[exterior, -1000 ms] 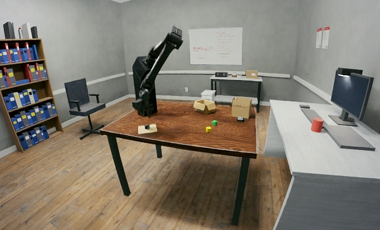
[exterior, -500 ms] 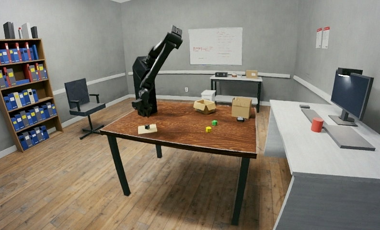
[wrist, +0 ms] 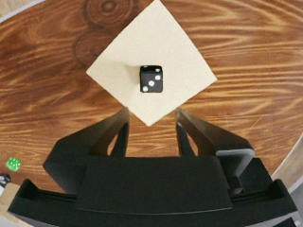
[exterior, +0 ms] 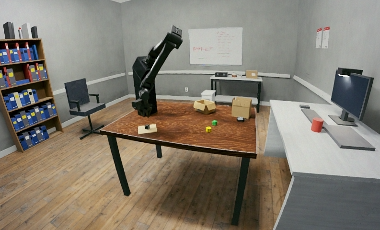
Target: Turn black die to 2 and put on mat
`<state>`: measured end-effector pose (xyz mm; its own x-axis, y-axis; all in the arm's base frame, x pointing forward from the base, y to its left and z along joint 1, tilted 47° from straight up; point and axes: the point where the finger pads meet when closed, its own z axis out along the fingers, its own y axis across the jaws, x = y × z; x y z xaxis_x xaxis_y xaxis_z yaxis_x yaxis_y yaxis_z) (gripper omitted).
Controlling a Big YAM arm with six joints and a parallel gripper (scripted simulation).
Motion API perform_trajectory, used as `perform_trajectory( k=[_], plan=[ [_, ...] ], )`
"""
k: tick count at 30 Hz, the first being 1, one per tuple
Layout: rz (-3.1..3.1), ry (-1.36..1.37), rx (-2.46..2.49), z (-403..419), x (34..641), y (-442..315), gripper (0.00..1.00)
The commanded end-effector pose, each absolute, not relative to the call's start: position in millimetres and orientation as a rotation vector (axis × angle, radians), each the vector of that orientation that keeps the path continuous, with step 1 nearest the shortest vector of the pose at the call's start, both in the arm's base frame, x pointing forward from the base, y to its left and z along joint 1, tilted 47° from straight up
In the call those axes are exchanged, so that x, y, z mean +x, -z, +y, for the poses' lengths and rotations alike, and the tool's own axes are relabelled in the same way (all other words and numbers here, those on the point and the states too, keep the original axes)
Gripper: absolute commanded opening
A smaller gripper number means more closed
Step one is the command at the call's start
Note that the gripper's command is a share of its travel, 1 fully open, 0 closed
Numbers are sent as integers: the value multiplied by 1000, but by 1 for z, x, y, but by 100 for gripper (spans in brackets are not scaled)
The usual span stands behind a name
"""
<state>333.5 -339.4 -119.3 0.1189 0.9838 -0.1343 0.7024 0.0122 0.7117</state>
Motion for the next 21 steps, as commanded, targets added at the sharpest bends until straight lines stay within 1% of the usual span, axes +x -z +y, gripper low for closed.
perform_trajectory(
  k=[1,21],
  plan=[
    [1645,-543,1730,-341,333,115,45],
    [1648,-558,1745,-337,344,127,45]
  ],
)
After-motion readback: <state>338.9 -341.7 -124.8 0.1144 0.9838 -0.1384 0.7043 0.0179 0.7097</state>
